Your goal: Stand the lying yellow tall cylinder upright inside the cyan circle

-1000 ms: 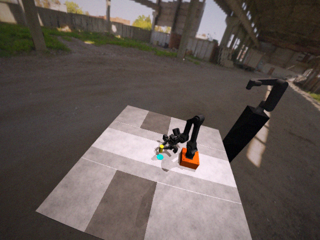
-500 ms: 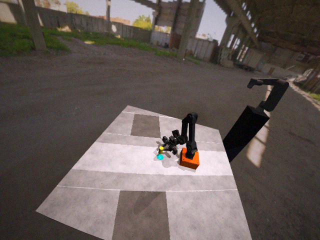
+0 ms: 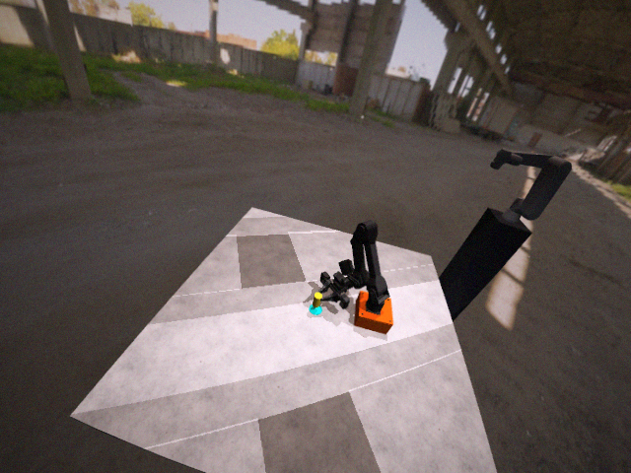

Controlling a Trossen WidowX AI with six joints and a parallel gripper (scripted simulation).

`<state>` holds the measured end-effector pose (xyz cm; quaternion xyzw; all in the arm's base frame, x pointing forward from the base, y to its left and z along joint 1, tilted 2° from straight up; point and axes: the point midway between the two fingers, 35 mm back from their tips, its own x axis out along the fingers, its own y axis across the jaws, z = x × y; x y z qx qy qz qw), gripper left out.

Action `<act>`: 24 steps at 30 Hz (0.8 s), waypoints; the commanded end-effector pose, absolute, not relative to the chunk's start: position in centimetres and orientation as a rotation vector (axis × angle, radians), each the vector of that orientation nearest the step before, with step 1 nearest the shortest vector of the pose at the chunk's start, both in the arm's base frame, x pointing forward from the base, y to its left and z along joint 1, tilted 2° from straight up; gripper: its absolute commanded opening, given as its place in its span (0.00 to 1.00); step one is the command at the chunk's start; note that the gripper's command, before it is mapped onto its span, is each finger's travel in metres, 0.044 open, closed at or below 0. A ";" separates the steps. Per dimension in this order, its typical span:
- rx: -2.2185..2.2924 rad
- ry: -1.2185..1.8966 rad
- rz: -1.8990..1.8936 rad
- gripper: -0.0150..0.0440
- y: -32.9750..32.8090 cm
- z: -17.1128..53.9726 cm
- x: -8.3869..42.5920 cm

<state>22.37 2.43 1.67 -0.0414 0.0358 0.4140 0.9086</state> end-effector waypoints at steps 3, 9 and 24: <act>-0.085 0.068 0.859 0.43 2.7 1.0 22.0; -0.085 0.070 0.858 0.43 2.7 0.4 22.0; -0.082 0.076 0.854 0.43 2.6 -1.1 21.9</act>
